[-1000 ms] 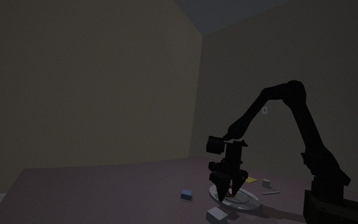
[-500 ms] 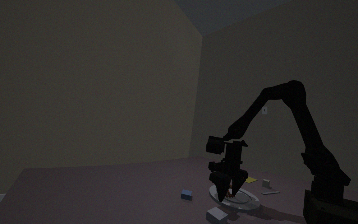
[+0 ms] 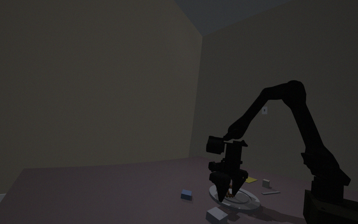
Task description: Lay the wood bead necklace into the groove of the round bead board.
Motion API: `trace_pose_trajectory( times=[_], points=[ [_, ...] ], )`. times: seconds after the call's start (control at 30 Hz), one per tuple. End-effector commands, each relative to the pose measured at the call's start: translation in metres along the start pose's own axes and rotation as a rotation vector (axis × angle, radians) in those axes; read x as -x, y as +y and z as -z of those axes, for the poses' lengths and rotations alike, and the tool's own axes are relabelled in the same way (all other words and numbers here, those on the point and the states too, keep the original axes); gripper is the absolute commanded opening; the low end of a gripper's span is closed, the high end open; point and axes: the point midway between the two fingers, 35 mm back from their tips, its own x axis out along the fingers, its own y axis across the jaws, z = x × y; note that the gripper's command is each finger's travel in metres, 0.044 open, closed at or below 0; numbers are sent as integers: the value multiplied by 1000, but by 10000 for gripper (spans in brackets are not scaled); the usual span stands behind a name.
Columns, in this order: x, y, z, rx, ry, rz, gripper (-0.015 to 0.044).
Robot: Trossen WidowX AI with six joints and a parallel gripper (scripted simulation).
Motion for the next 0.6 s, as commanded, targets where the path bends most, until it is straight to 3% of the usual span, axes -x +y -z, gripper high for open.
trace_pose_trajectory(
  times=[0.0, 0.23, 0.57],
  points=[
    [0, 0, 0, 0, -1, -1, 440],
    [0, 0, 0, 0, -1, -1, 440],
    [12, -24, -31, -126, -62, -17, 380]
  ],
)
